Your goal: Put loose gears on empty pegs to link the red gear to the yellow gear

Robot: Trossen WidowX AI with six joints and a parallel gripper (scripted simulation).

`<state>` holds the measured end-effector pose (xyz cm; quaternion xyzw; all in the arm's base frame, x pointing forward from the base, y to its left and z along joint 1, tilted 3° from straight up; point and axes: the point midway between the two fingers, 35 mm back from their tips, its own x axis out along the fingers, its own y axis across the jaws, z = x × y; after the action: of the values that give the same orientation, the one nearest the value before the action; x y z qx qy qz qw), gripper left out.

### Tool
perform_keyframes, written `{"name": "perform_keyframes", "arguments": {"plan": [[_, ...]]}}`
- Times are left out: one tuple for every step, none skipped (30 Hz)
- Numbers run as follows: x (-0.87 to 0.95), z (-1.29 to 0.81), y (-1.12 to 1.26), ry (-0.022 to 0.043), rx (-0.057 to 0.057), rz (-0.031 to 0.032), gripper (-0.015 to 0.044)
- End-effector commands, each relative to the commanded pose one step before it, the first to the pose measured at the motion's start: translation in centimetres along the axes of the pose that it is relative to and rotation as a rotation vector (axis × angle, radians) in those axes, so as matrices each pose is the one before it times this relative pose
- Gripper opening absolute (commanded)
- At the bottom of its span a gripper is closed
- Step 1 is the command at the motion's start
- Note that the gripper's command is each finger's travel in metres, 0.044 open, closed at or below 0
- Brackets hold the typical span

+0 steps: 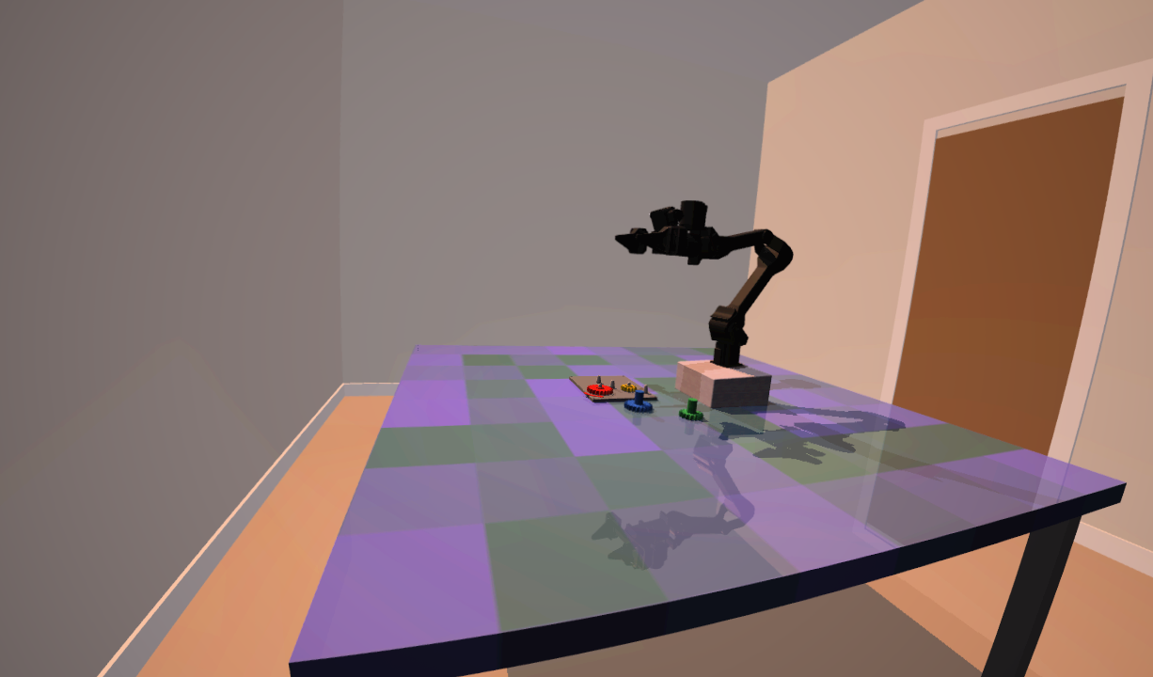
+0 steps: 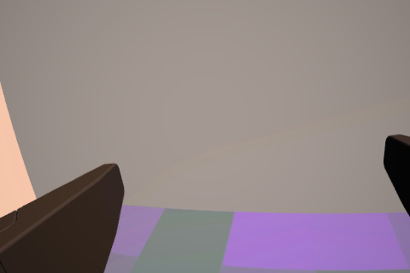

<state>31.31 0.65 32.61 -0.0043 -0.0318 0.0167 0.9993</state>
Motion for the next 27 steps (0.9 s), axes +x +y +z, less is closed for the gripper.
{"name": "perform_keyframes", "arguments": {"plan": [[0.053, -0.119, 0.06, 0.00534, 0.001, 0.00192, 0.0426], [0.157, -0.357, 0.181, 0.01603, 0.003, 0.00573, 0.044], [0.259, -0.595, 0.303, 0.02675, 0.0047, 0.00947, 0.044], [0.359, -0.83, 0.427, 0.03753, 0.0061, 0.0131, 0.044], [0.458, -1.063, 0.551, 0.04839, 0.0071, 0.01653, 0.044], [0.556, -1.292, 0.675, 0.05934, 0.0075, 0.01967, 0.044], [0.613, -1.416, 0.745, 0.06581, 0.0067, 0.02097, 0.044], [0.618, -1.403, 0.742, 0.06609, 0.0051, 0.02007, 0.044], [0.681, -1.385, 0.714, 0.0701, 0.006, 0.01778, 0.044], [0.7, -1.406, 0.725, 0.07223, 0.0045, 0.01686, 0.044], [0.701, -1.389, 0.714, 0.07243, 0.0027, 0.01533, 0.044], [0.7, -1.37, 0.702, 0.07258, 0.0011, 0.01368, 0.044], [0.699, -1.351, 0.687, 0.07269, -0.0005, 0.01193, 0.044], [0.696, -1.331, 0.672, 0.07274, -0.0021, 0.01007, 0.044], [0.692, -1.31, 0.654, 0.07275, -0.0035, 0.00812, 0.044], [0.687, -1.288, 0.636, 0.0727, -0.0049, 0.00608, 0.044], [0.741, -1.39, 0.675, 0.07965, -0.0069, 0.00422, 0.044], [0.746, -1.39, 0.662, 0.08109, -0.0085, 0.00157, 0.044], [0.735, -1.359, 0.635, 0.0808, -0.0099, -0.00129, 0.044], [0.722, -1.327, 0.606, 0.08043, -0.0111, -0.00423, 0.044], [0.707, -1.295, 0.576, 0.07996, -0.0121, -0.00724, 0.044], [0.69, -1.261, 0.546, 0.07942, -0.013, -0.01029, 0.044], [0.671, -1.226, 0.516, 0.07879, -0.0138, -0.01339, 0.044], [0.546, -0.985, 0.405, 0.06469, -0.0118, -0.01344, 0.044], [0.323, -0.671, 0.197, 0.03863, -0.0072, -0.00913, 0.044], [0.109, -0.22, 0.064, 0.01283, -0.0024, -0.00321, 0.044], [0.0, 0.0, 0.0, 0.0, 0.0, 0.0, 0.044]]}}
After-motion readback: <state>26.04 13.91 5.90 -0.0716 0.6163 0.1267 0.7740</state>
